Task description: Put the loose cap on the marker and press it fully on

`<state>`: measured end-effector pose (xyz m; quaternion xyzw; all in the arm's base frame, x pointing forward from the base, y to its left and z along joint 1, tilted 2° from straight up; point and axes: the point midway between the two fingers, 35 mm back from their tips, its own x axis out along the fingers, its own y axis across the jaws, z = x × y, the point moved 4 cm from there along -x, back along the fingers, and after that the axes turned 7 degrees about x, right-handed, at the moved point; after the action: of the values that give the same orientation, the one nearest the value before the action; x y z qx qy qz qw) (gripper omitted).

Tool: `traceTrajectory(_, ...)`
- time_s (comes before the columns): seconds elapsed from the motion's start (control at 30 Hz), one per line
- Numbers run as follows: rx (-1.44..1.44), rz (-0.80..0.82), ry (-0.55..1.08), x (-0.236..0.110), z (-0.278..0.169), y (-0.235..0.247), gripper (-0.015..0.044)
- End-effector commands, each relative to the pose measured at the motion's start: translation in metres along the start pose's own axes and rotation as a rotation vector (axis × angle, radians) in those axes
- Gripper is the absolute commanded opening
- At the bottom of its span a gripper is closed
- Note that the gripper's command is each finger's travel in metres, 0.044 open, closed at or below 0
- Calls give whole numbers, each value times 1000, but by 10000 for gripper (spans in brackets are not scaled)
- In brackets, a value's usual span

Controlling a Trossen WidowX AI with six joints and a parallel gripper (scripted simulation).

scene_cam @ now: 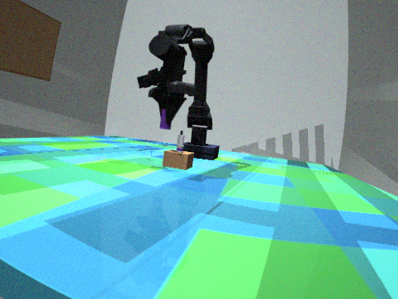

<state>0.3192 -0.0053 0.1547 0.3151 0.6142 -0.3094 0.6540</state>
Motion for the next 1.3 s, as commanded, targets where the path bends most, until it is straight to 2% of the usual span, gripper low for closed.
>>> traceTrajectory(0.0,4,-5,-1,-6,-15,2,0)
traceTrajectory(0.37,4,-5,1,-19,-45,6,0)
traceTrajectory(1.27,4,-5,1,17,-45,7,0)
